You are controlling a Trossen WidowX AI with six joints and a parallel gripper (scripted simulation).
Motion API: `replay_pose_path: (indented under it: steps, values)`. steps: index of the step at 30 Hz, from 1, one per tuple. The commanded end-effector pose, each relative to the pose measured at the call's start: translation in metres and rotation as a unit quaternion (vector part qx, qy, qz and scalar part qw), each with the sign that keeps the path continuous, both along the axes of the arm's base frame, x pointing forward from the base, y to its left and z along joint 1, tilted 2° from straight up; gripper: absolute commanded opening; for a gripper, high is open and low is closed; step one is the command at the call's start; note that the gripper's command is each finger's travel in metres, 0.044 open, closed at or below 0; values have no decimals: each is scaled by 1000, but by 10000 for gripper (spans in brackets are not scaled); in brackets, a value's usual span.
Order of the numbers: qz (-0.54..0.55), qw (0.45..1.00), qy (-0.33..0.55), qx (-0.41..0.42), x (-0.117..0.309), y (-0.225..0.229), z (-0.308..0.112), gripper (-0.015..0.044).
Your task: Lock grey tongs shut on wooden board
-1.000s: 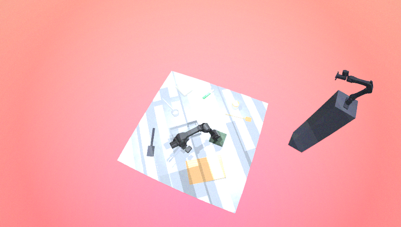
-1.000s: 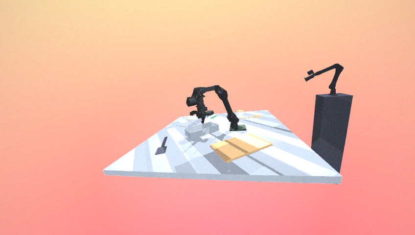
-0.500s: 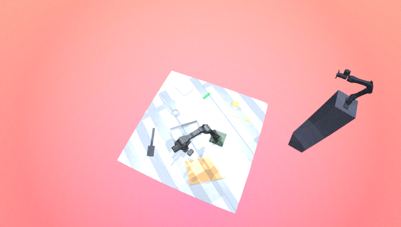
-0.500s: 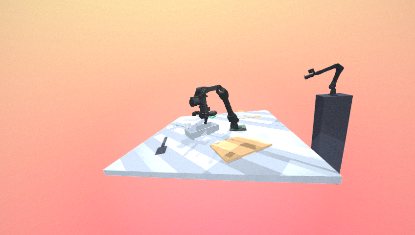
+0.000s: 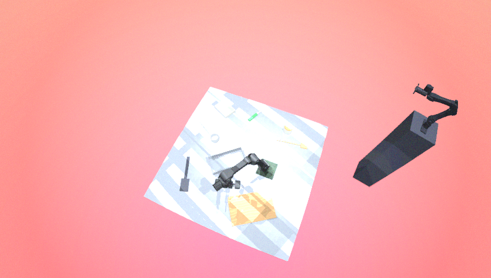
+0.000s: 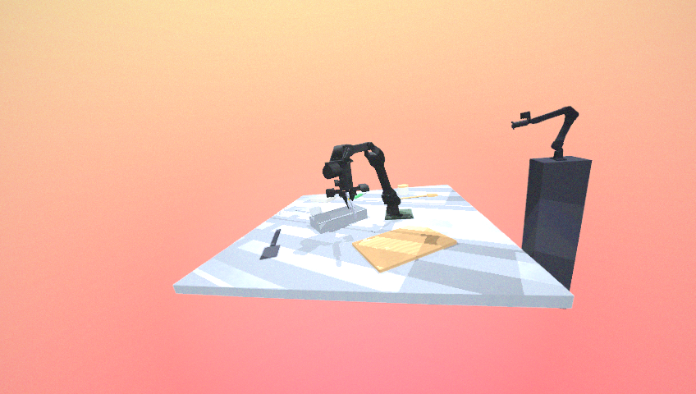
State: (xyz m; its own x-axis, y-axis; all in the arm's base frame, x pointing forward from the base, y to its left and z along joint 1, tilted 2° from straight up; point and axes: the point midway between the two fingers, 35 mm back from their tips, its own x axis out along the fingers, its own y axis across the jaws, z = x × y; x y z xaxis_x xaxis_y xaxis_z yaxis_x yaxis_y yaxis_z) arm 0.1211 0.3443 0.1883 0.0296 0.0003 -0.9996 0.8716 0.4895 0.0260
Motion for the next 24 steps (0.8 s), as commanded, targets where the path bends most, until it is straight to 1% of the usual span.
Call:
replay_pose_path:
  steps: [1, 6, 12, 18, 24]
  values:
    - [76, 997, 2, 0, -7, 3, 0, -150]
    - [176, 984, 1, -3, -17, 6, 0, -150]
    - [292, 956, 1, -6, -28, 9, 0, -150]
    - [405, 914, 2, -8, -39, 12, 0, -150]
    - [511, 860, 1, -11, -50, 14, 0, -150]
